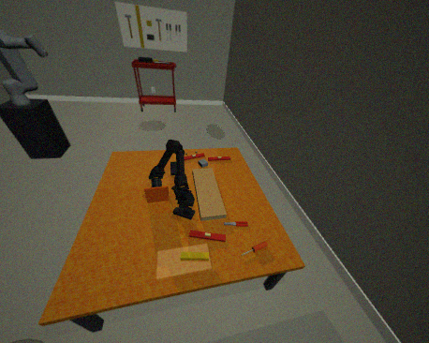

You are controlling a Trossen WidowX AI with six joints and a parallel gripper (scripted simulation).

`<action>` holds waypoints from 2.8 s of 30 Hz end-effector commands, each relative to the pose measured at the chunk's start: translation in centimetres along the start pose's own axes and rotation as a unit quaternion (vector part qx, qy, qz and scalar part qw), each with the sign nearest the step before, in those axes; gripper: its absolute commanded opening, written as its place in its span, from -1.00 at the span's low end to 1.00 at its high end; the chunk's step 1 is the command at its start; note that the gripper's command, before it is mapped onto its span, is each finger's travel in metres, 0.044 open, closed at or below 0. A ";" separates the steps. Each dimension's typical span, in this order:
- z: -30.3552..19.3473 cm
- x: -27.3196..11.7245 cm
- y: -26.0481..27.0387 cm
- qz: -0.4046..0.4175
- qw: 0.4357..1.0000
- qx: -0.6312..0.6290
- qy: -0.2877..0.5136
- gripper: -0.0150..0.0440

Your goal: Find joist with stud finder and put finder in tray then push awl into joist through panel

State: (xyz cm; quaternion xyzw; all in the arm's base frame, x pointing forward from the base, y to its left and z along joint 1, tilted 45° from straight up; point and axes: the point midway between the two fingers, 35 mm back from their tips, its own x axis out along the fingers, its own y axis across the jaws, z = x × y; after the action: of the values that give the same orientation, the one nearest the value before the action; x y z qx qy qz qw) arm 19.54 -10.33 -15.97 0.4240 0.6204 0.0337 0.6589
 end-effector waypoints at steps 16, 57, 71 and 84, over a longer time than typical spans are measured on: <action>2.5 -7.3 -0.2 -0.002 1.000 0.001 -0.001 -0.49; 15.2 -8.5 4.7 0.048 0.982 -0.183 -0.005 -0.49; 18.8 -7.1 7.7 0.071 0.965 -0.252 -0.005 -0.49; 18.6 -5.4 7.7 0.071 0.965 -0.252 -0.005 -0.49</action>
State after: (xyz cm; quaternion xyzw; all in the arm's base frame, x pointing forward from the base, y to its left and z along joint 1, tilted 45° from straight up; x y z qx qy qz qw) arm 37.58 -18.29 -9.32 0.2859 0.5600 0.2339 0.7416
